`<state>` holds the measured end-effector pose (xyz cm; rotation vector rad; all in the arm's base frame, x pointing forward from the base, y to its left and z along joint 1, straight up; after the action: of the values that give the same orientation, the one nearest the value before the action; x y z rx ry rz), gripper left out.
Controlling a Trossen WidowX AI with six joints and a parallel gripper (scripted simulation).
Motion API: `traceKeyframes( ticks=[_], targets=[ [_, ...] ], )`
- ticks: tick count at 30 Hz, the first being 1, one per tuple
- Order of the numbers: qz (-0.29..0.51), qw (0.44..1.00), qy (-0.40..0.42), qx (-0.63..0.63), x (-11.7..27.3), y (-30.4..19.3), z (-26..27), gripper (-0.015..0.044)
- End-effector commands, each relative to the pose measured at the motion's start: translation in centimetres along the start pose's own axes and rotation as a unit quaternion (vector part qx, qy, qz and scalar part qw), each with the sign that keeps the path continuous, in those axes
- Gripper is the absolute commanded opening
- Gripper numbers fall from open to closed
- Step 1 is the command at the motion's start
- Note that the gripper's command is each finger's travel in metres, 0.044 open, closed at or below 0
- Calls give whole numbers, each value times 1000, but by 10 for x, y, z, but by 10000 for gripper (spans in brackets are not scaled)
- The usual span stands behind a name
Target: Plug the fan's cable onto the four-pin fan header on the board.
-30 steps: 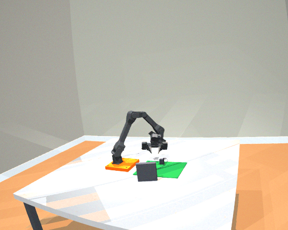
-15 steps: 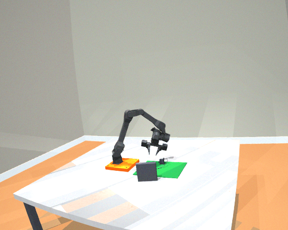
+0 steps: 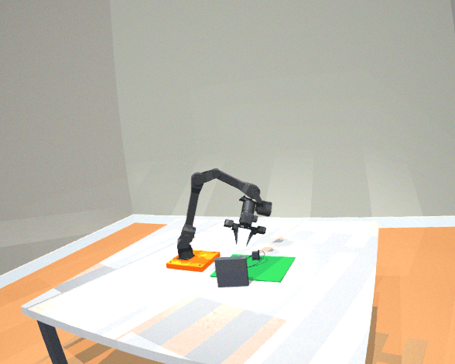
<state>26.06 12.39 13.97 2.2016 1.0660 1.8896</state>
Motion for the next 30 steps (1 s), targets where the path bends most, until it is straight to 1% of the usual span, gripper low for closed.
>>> traceKeyframes(
  ticks=[1, 10, 17, 22, 24, 25, 26, 30],
  targets=[
    [51, 998, 21, 12, 7, 9, 2, 205],
    [142, 986, 76, 46, 19, 27, 2, 205],
    [196, 969, 133, 73, 30, 42, 2, 205],
    [221, 956, 169, 89, 37, 51, 1, 205],
    [222, 956, 170, 90, 37, 51, 1, 205],
    [212, 962, 151, 83, 32, 48, 1, 205],
    [212, 962, 151, 83, 32, 48, 1, 205],
    [213, 960, 155, 92, 33, 48, 1, 310]
  ],
)
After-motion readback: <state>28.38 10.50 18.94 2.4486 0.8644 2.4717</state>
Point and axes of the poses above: the point midway between the two fingers, 35 mm back from their tips, its own x axis back along the fingers, its own z axis across the jaws, y = z × x, the point moved 6 cm from there along x, back along the fingers, and after that the axes turned 2 degrees about -x, right-handed, at the moved point
